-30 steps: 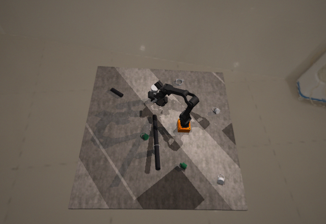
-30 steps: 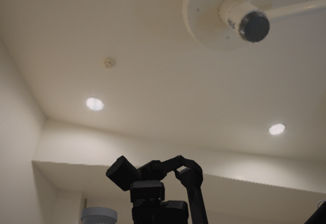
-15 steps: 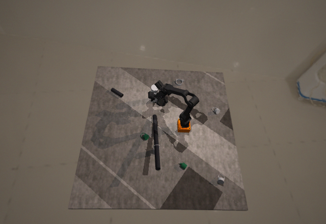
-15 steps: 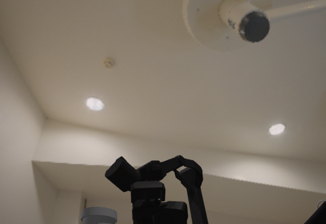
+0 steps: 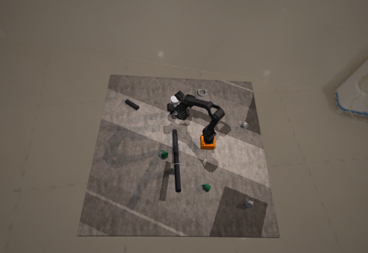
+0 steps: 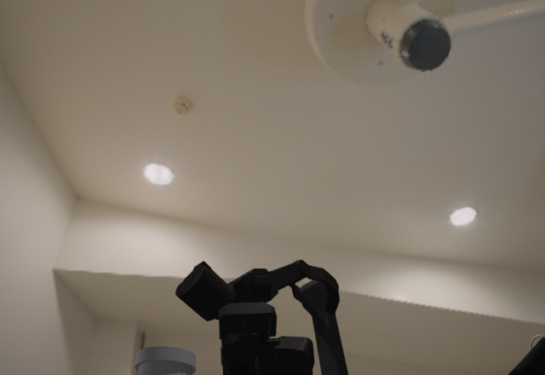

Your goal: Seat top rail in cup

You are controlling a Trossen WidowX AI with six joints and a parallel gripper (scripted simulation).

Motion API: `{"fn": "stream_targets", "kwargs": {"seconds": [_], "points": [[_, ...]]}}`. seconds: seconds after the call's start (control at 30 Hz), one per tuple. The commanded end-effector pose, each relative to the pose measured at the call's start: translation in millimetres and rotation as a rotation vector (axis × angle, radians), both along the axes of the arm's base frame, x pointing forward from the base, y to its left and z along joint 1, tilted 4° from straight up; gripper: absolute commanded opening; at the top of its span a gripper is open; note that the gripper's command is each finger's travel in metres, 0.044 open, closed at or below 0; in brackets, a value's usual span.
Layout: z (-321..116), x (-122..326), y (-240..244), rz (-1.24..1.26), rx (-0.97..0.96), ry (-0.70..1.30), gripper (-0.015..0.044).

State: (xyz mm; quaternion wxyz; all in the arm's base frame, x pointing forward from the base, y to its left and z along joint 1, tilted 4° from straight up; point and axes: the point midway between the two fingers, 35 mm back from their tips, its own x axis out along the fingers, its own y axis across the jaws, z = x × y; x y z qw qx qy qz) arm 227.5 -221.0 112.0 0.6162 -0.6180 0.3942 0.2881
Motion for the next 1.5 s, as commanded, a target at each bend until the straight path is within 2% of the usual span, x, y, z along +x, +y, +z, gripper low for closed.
{"fn": "stream_targets", "kwargs": {"seconds": [0.0, 0.17, 0.4, 0.6, 1.17, 1.47], "points": [[3.2, 0.7, 3.2, -0.002, 0.000, 0.000, 0.0315], [16.7, 3.1, 18.3, -0.003, 0.001, -0.001, 0.0440], [36.3, 4.0, 42.1, -0.004, 0.001, -0.004, 0.0440], [35.4, 6.2, 44.6, -0.035, 0.028, -0.006, 0.0440], [95.6, 12.2, 140.1, -1.069, 0.604, -0.161, 0.0440], [116.0, 1.3, 167.5, -1.387, 0.803, -0.253, 0.0440]]}}
